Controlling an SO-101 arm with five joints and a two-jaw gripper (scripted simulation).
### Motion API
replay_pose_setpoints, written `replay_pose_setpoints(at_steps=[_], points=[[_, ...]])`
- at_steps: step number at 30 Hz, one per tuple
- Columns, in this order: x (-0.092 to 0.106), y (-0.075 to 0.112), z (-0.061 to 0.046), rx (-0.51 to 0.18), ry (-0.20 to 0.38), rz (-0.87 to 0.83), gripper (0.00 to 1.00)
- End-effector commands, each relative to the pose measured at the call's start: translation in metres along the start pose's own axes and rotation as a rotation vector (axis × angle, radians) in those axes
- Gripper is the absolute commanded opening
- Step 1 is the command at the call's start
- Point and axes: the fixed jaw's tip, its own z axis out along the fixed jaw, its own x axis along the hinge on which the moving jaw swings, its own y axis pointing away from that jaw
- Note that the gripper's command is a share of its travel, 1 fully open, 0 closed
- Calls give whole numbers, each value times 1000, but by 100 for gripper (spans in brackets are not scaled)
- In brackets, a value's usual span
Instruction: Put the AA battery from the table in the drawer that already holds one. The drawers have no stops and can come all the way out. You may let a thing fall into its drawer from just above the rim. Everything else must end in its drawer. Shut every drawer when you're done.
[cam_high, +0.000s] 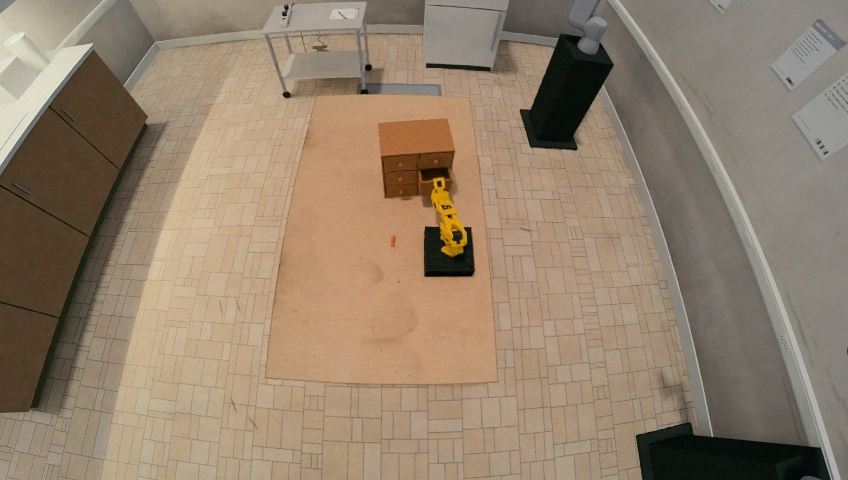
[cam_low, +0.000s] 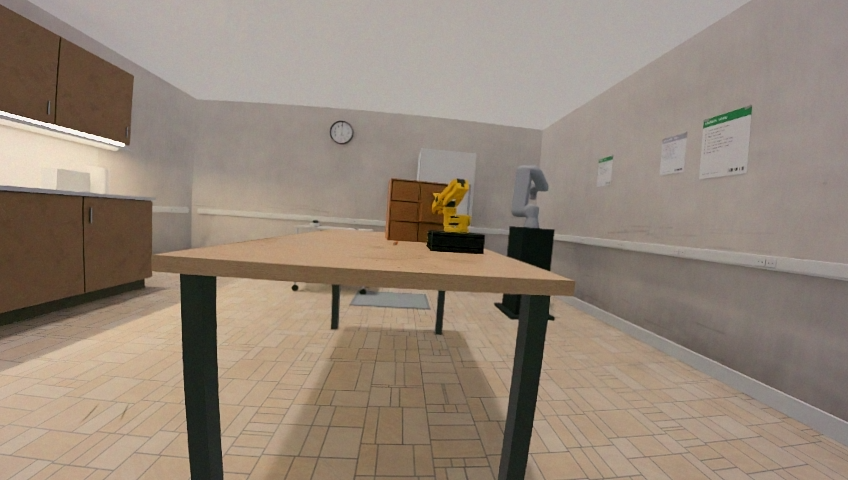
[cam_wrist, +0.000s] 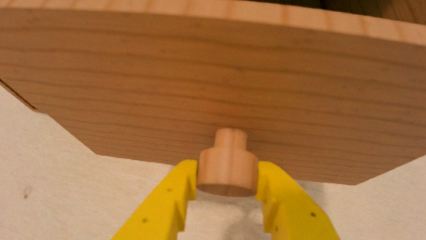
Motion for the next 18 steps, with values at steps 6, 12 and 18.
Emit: replay_pose_setpoints(at_steps=[6, 12, 18], points=[[-1, 4, -2, -19, -10, -12, 0], [0, 4, -3, -19, -10, -12, 0], [1, 5, -5, -20, -10, -13, 0]])
